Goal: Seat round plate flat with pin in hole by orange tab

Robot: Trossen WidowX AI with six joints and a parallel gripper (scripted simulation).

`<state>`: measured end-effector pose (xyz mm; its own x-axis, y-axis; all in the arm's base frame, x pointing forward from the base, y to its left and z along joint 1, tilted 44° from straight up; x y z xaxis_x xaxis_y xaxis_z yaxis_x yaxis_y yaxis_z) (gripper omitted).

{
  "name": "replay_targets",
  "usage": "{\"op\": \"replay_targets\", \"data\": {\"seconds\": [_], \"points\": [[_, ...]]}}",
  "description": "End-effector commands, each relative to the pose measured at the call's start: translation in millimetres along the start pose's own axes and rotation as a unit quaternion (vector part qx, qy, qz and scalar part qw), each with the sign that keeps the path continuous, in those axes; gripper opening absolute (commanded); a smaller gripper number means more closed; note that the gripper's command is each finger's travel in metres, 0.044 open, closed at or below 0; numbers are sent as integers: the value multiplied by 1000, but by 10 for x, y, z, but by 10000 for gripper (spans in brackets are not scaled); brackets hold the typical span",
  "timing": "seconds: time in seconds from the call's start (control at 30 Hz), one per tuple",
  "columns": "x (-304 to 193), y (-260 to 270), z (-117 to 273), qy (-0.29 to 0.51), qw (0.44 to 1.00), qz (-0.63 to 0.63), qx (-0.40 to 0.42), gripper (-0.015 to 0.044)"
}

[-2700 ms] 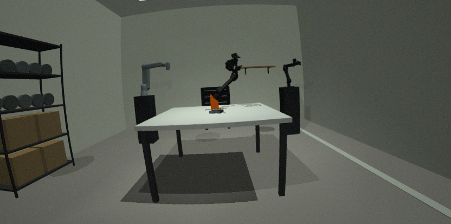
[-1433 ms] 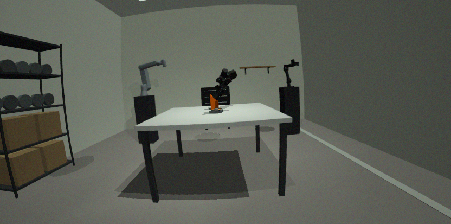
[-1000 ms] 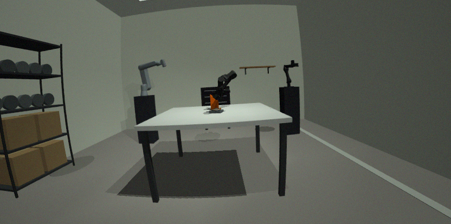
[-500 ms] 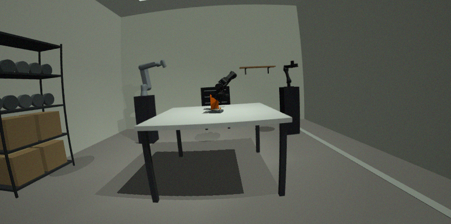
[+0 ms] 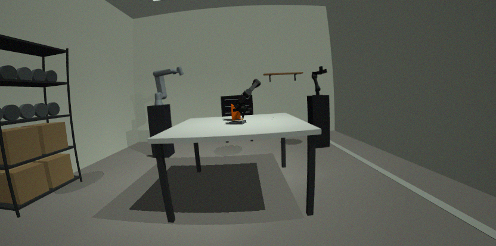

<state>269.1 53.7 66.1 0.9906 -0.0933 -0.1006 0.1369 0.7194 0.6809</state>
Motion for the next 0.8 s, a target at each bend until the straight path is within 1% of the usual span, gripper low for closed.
{"op": "replay_targets", "data": {"seconds": [0.0, 0.77], "points": [[-6, -16, -50, 3, 1000, -5, 1, 0], [272, -17, -63, 2, 1000, -5, 2, 0]]}}
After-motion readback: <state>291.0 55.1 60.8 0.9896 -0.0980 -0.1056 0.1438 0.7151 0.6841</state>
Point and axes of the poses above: the point midway between the two fingers, 35 mm back from their tips, its own z axis back along the fingers, its own y axis across the jaws, x = y × z, the point moved 7 cm from there along z, back along the fingers, and after that the axes turned 10 degrees about -z, right-handed, at the moved point
